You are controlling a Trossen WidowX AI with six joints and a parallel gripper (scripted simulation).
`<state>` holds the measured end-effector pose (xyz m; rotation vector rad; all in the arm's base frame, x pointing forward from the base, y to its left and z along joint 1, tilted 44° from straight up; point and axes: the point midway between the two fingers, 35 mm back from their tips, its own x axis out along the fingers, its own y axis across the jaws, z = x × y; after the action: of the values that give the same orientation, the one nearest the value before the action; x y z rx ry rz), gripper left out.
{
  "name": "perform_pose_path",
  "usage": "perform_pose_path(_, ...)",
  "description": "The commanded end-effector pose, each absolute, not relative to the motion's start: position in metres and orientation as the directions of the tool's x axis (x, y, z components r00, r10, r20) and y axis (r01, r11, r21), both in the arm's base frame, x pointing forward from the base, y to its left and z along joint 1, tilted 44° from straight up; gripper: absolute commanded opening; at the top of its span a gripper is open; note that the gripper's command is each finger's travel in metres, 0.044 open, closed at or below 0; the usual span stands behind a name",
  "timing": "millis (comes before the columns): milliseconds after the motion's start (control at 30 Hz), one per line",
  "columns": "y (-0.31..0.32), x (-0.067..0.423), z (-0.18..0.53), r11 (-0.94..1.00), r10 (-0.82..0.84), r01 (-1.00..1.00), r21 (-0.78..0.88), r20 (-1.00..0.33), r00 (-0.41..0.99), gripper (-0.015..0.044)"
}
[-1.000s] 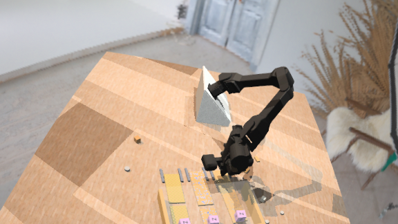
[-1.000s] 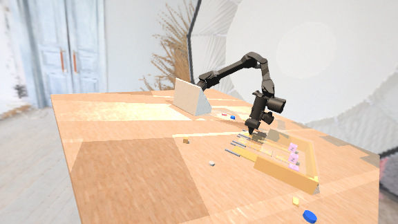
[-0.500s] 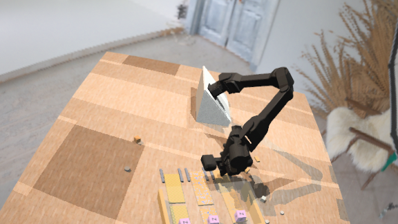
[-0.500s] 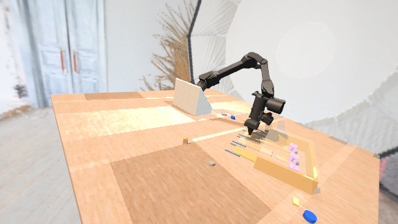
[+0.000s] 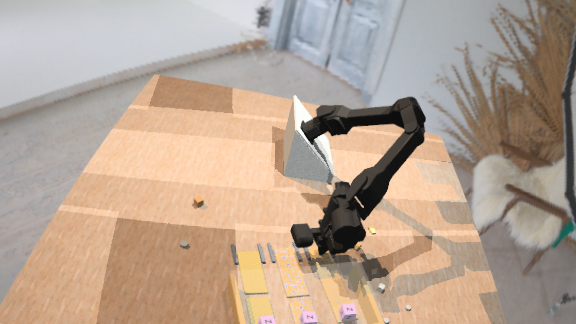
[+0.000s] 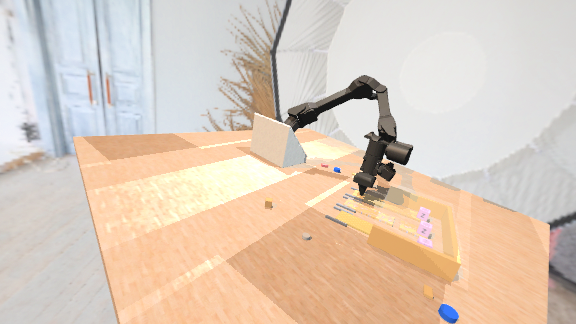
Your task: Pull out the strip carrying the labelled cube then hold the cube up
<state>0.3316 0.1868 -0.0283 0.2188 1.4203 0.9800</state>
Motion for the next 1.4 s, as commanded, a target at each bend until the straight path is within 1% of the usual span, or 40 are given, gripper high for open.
perform_pose_path(0, 0.188, 0.331, -0.029, 0.609, 0.678, -0.433, 0.664, -0.72, -0.15, 0.0)
perform_pose_path(1033, 0.19, 0.331, -0.031, 0.609, 0.678, -0.433, 0.665, -0.719, -0.15, 0.0)
perform_pose_path(1367, 0.184, 0.319, -0.034, 0.609, 0.678, -0.432, 0.665, -0.72, -0.151, 0.0)
